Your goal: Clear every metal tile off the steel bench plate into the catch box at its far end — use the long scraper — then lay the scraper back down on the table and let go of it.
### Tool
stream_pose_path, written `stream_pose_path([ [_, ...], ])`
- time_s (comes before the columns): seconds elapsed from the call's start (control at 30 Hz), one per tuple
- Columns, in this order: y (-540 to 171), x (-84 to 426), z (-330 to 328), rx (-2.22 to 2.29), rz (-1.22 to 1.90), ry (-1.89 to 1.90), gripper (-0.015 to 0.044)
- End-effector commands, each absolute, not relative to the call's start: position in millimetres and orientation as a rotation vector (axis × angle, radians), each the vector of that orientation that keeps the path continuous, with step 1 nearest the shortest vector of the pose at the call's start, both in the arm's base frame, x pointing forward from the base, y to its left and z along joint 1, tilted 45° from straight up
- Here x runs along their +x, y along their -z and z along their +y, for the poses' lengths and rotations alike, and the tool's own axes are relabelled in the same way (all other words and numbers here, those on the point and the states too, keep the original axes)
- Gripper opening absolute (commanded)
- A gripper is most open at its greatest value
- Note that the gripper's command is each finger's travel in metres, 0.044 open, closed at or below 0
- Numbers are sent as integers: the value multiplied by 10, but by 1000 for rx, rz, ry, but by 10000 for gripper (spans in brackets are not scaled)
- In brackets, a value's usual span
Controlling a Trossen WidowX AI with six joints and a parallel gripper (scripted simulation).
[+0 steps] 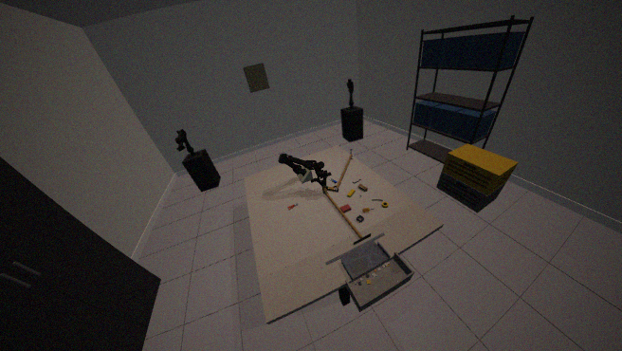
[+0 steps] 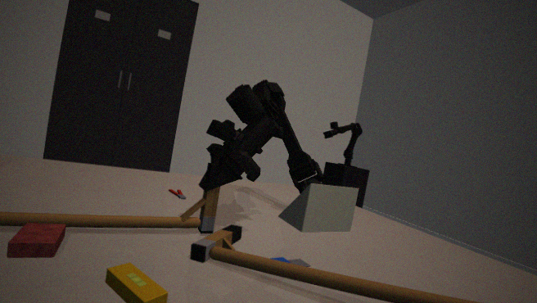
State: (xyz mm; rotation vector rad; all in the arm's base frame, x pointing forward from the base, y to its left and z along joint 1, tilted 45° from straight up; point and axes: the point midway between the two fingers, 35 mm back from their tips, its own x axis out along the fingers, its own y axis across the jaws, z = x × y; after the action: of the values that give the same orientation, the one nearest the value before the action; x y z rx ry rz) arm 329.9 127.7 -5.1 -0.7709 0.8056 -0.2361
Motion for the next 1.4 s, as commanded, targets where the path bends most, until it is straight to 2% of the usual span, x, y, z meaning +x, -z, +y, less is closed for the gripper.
stream_pose_path([
  [0.0, 27, 3237, 1258, -765, 795, 240, 0],
  [1.37, -274, 3142, 893, -768, 793, 244, 0],
])
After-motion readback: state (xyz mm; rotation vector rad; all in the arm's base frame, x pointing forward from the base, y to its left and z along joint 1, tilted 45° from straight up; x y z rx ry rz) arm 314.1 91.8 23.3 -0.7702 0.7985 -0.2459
